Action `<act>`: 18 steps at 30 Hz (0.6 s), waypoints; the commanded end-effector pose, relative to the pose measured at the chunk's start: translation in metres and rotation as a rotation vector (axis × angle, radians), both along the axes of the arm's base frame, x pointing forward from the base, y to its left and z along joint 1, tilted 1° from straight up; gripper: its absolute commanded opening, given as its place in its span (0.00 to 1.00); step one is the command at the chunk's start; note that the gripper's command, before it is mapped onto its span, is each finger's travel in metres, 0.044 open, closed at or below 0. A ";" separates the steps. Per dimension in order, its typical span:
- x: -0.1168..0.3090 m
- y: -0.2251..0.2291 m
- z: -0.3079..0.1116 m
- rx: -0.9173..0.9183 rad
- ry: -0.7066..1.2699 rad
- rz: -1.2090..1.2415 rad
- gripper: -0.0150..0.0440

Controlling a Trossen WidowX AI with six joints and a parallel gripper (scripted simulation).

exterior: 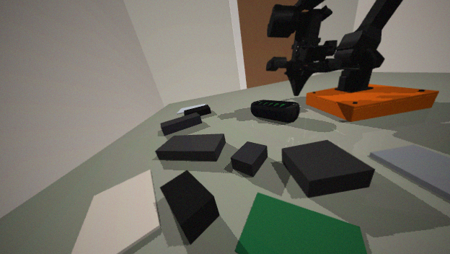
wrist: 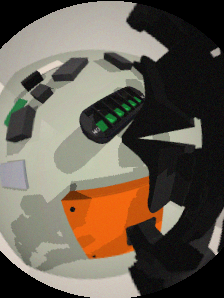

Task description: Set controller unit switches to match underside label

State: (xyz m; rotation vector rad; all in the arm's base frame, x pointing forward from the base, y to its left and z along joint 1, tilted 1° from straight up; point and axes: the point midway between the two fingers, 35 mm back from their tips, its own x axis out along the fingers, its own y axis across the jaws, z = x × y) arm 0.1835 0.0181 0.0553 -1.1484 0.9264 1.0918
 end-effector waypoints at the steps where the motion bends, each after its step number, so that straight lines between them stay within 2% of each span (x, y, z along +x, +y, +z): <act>1: -0.001 0.000 0.000 0.141 0.100 -0.564 0.25; 8: -0.001 0.000 -0.001 0.303 0.217 -1.203 0.25; 18: -0.002 0.001 -0.001 0.451 0.327 -1.781 0.25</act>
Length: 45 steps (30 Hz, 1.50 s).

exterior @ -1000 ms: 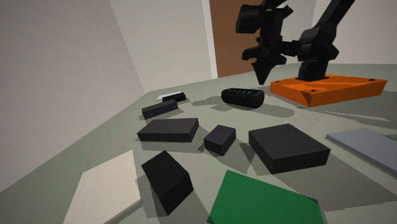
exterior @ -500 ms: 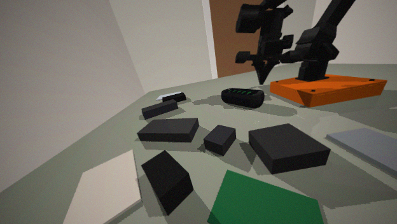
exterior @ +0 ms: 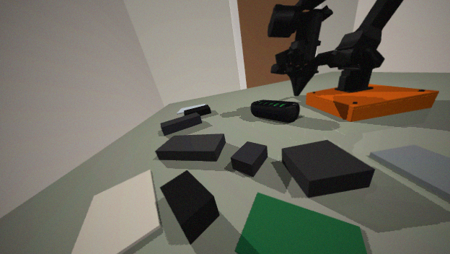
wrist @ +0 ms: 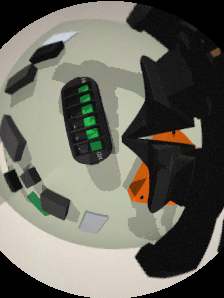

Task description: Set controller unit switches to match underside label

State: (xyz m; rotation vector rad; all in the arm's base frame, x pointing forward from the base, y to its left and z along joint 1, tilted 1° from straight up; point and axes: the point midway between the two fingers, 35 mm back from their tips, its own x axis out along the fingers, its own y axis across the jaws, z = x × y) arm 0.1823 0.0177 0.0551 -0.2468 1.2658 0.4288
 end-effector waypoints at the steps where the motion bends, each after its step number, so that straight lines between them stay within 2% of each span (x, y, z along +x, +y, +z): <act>1: -0.001 0.001 -0.001 0.213 0.144 -0.806 0.25; 10: -0.001 0.001 -0.001 0.339 0.236 -1.297 0.25; 29: -0.001 0.000 -0.001 0.327 0.229 -1.276 0.25; 31: -0.001 0.000 -0.001 0.298 0.207 -1.160 0.25; 45: -0.001 0.001 -0.001 -0.015 -0.026 0.091 0.25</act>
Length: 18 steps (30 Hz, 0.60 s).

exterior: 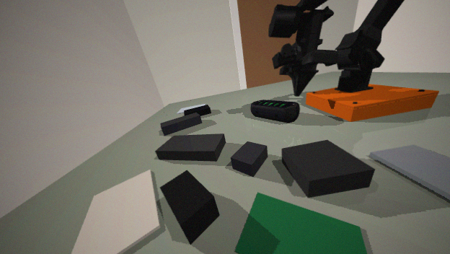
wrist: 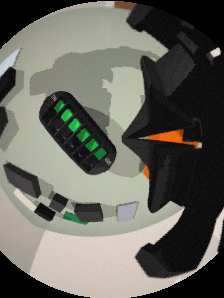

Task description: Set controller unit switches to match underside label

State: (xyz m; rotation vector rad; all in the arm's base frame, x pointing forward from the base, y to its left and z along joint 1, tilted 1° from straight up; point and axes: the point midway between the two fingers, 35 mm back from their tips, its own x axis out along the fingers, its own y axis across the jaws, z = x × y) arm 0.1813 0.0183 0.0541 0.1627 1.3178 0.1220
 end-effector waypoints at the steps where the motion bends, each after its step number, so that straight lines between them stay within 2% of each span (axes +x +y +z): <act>1: 0.000 0.000 0.000 -0.162 -0.120 0.635 0.25; 7: 0.000 0.001 0.000 -0.294 -0.218 1.149 0.25; 18: 0.000 0.001 -0.001 -0.455 -0.340 1.777 0.25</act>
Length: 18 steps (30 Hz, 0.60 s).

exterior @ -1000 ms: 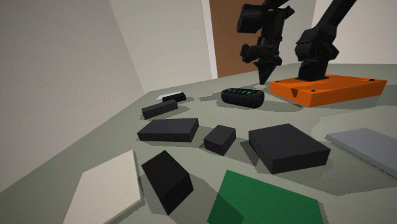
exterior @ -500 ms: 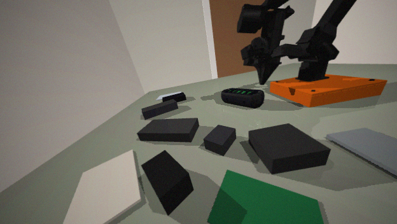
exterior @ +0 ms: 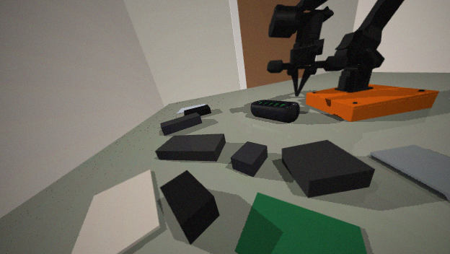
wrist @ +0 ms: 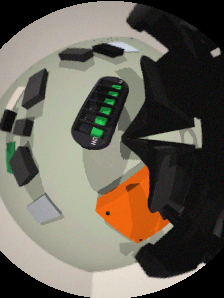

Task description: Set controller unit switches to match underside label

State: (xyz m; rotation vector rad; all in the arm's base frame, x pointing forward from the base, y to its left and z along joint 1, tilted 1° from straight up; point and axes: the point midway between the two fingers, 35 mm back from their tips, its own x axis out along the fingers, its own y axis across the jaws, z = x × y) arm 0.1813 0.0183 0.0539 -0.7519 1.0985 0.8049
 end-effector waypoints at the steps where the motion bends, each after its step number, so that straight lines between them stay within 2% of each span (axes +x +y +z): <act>1: 0.000 0.001 0.000 -0.199 -0.150 0.789 0.25; 18: 0.000 0.001 0.000 -0.204 -0.154 0.807 0.25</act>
